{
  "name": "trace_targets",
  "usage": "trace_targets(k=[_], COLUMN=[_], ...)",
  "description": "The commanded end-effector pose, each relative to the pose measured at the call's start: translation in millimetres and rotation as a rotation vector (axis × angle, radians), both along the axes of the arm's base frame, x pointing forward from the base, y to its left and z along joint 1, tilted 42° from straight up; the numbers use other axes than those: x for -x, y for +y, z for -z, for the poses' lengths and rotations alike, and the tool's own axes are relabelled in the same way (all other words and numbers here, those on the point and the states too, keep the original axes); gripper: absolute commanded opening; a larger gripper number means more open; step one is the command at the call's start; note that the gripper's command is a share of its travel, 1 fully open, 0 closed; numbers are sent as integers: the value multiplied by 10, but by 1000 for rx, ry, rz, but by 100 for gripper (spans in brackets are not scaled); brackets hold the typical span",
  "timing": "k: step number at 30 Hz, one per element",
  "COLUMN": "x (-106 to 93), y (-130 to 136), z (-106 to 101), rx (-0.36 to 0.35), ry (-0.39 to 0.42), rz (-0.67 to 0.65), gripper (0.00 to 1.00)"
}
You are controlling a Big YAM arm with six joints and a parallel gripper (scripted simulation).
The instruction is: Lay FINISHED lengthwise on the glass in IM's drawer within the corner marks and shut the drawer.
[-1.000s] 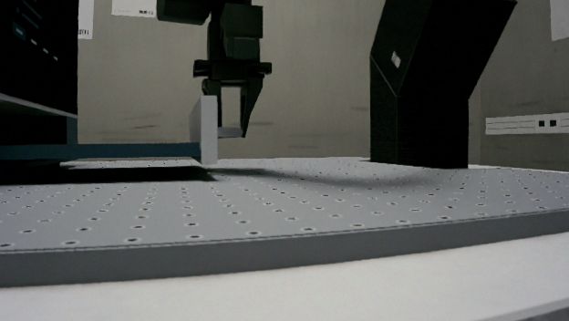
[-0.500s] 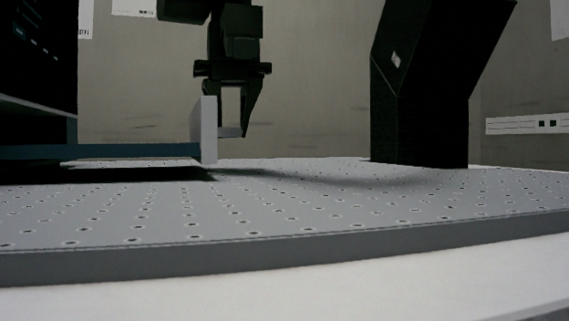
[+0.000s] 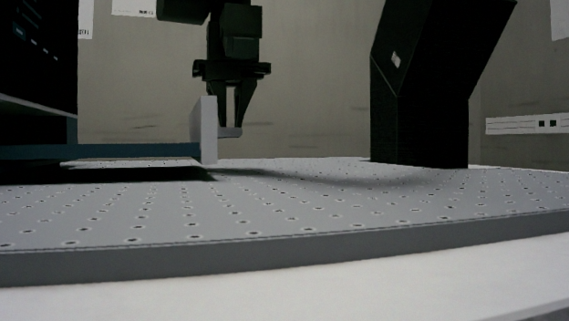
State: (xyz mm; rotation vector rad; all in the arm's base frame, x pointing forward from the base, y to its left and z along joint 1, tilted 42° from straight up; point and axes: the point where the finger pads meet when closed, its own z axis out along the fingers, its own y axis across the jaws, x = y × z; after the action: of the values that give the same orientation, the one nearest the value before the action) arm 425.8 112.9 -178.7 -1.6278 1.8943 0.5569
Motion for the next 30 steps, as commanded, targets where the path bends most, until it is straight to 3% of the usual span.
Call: trace_targets(k=[1, 4, 30], x=[-13, -9, -9], y=[79, 79, 79], z=[30, 31, 31], rx=[0, -1, -1], ry=[-3, -2, -2], rz=[-8, -8, -8], gripper=[13, 7, 7])
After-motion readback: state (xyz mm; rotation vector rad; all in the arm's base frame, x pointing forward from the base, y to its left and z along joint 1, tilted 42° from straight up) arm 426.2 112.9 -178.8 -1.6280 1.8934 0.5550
